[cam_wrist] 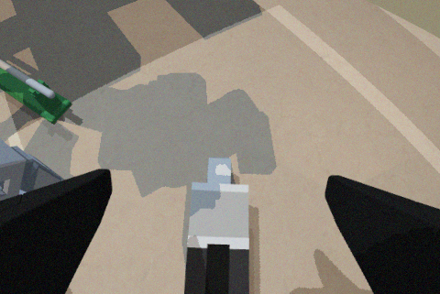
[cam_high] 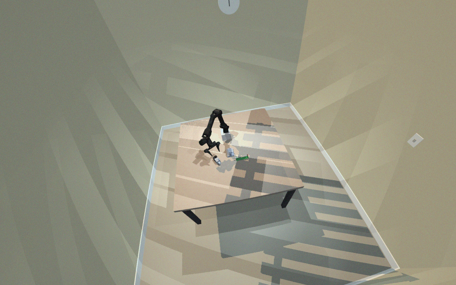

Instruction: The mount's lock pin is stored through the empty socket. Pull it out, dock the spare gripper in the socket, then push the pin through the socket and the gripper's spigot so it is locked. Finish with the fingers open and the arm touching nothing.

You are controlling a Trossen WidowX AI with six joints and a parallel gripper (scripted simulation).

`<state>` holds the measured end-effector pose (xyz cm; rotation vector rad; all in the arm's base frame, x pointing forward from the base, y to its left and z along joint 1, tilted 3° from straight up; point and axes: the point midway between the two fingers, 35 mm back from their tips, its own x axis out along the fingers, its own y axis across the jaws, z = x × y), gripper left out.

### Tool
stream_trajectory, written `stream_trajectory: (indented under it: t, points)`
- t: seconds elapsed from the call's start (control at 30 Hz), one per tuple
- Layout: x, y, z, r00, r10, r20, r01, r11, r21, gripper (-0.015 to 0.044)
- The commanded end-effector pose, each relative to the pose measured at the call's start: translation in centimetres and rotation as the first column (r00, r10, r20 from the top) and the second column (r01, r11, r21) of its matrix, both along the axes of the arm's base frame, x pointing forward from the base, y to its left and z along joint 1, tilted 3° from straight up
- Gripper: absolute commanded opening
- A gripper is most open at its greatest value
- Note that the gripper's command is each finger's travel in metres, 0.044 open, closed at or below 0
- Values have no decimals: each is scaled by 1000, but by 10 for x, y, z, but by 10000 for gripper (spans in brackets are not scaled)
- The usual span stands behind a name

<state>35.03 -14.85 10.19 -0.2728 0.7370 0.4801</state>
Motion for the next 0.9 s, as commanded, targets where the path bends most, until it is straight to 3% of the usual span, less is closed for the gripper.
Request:
stream_trajectory:
  t: [0.0, 0.17, 0.43, 0.87]
  points:
    - [-5, -6, 1, 999, -24, 29, 23, 999, 27, 440]
    - [-3, -8, -12, 999, -24, 29, 23, 999, 27, 440]
    - [0, -9, -68, 999, -24, 28, 23, 999, 27, 440]
    - [3, -10, -85, 999, -24, 28, 23, 999, 27, 440]
